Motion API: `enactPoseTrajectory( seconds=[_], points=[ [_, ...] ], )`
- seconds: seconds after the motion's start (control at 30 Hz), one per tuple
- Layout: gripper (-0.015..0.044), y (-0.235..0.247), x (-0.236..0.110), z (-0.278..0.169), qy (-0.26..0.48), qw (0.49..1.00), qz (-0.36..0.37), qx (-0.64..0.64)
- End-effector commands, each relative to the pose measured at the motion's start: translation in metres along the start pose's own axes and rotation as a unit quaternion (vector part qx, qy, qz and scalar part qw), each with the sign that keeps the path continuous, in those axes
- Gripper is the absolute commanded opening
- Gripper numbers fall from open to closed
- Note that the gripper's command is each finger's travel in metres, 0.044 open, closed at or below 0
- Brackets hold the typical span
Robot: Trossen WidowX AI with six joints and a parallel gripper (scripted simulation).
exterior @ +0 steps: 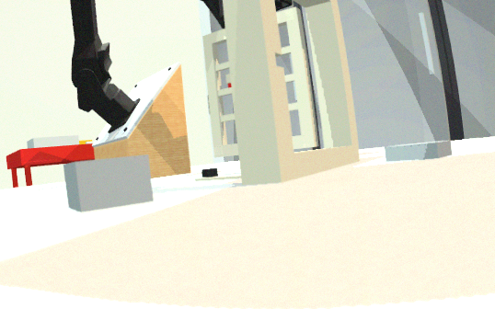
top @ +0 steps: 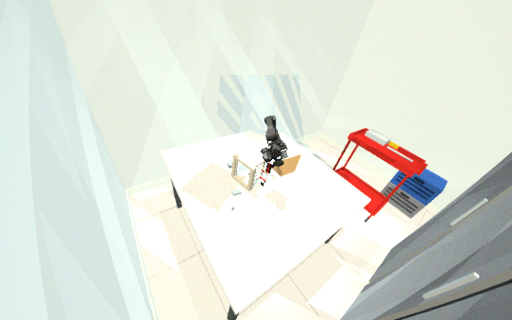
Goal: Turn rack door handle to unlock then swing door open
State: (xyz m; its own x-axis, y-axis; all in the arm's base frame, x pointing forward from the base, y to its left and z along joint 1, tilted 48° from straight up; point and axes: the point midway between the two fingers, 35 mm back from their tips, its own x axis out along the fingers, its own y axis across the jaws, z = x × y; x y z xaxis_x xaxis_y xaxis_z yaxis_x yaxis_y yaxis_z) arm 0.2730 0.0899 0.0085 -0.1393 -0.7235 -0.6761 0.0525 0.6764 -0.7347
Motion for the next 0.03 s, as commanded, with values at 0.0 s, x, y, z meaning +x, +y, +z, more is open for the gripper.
enactPoseTrajectory(
  seconds=[0.0],
  points=[
    [0.0288, 0.0014, -0.0070, 0.0013, -0.001, 1.000, 0.005, 0.004]
  ],
)
